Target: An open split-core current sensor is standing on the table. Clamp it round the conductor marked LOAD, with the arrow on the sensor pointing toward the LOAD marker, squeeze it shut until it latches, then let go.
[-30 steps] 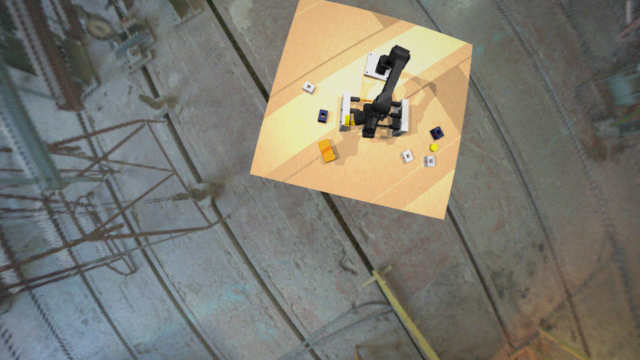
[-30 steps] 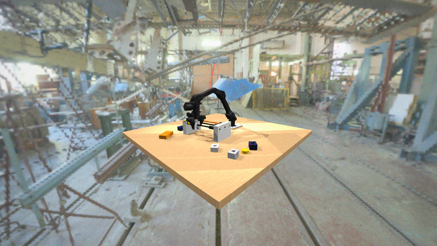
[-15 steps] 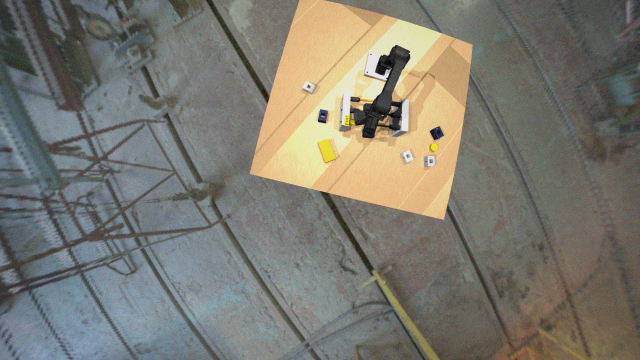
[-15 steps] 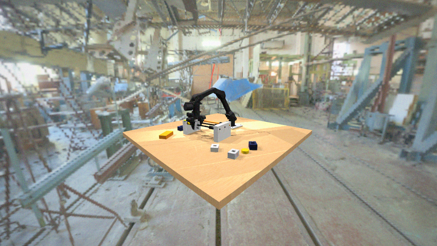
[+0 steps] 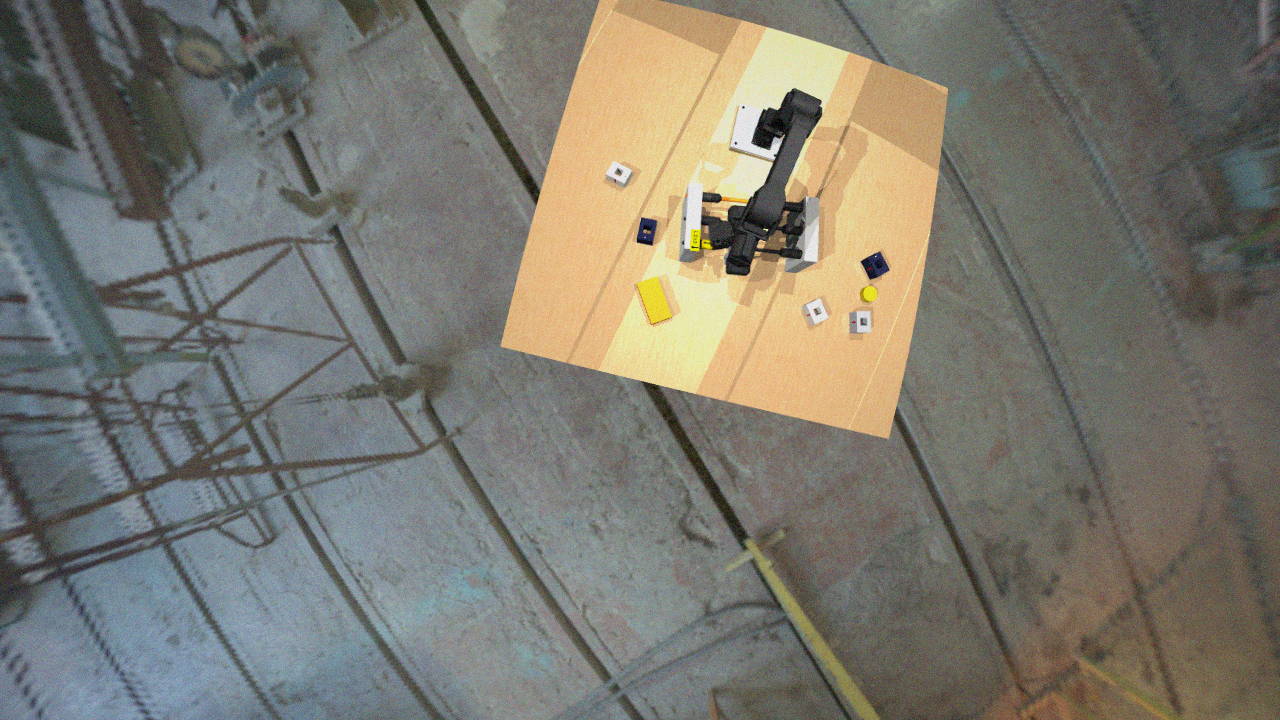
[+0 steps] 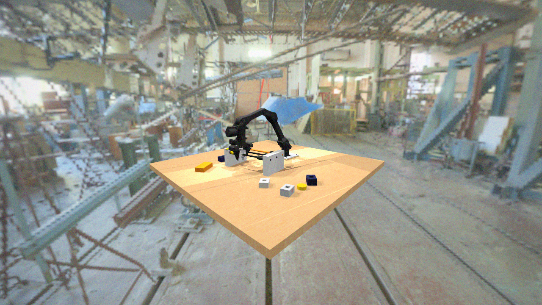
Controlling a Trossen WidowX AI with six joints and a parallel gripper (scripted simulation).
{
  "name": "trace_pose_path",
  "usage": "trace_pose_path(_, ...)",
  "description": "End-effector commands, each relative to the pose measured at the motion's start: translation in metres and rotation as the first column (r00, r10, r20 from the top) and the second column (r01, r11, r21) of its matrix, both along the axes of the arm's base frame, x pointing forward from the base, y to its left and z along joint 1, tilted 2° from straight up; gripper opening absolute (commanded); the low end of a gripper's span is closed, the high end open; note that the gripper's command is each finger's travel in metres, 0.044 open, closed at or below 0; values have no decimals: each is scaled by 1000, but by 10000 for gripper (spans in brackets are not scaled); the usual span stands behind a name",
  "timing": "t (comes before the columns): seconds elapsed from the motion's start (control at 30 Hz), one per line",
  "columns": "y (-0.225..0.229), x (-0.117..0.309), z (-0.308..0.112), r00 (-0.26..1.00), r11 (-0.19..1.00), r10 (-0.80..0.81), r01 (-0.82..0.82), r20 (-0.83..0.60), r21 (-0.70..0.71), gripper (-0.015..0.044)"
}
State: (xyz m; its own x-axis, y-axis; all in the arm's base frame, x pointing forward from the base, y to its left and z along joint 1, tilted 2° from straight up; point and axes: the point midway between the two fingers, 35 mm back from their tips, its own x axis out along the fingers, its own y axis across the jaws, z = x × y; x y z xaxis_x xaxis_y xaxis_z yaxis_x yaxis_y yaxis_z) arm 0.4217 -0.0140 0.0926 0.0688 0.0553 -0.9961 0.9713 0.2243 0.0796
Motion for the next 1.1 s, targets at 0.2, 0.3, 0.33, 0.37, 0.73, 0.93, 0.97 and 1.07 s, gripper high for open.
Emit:
trace_pose_path(0.2,0,0,1,1000,1000,0,0,2,0,0)
trace_pose_path(0.3,0,0,1,1000,1000,0,0,2,0,0)
trace_pose_path(0.33,0,0,1,1000,1000,0,0,2,0,0)
trace_pose_path(0.37,0,0,1,1000,1000,0,0,2,0,0)
trace_pose_path(0.73,-1,1,10,991,1000,-12,8,134,29,0)
trace_pose_path(0.93,-1,0,16,978,999,-18,9,206,44,0)
trace_pose_path(0.97,-1,0,16,978,999,-18,9,206,44,0)
trace_pose_path(1.07,-1,0,16,978,999,-18,9,206,44,0)
